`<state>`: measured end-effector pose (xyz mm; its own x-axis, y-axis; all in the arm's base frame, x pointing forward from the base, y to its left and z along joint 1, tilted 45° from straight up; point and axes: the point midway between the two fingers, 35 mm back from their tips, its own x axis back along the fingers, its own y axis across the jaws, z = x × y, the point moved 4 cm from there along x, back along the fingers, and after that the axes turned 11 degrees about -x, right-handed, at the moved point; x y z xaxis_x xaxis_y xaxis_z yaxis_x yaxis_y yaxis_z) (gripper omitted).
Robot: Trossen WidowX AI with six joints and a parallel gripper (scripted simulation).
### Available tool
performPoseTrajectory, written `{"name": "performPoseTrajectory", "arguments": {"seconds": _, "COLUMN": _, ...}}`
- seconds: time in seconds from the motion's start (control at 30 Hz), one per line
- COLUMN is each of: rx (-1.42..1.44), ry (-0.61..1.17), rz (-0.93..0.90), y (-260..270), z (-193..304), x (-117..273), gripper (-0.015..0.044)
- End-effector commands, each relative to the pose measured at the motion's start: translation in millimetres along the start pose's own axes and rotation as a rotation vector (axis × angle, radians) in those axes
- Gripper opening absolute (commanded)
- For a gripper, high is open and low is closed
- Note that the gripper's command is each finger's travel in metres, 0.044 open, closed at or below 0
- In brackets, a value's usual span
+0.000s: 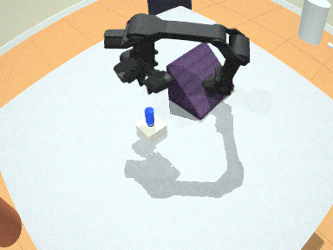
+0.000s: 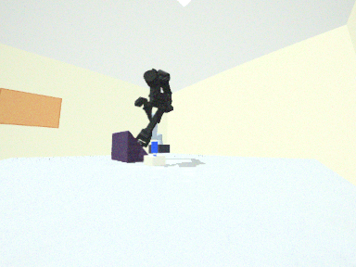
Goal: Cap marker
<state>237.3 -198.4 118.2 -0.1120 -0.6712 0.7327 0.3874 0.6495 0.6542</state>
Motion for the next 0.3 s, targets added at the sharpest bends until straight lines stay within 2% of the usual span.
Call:
{"name": "performPoseTrajectory", "arguments": {"seconds": 0.0, "rx": 0.003, "ry": 0.004, "rz": 0.003, "y": -0.4, "z": 0.4, "x": 0.4, "gripper": 0.0289}}
{"name": "performPoseTrajectory", "arguments": {"seconds": 0.2, "rx": 0.003, "ry": 0.004, "rz": 0.003, "y": -0.4, "z": 0.4, "x": 0.4, "gripper": 0.044}}
{"name": "performPoseTrajectory", "arguments": {"seconds": 0.27, "rx": 0.003, "ry": 0.004, "rz": 0.003, "y": -0.4, "z": 0.4, "x": 0.4, "gripper": 0.044}}
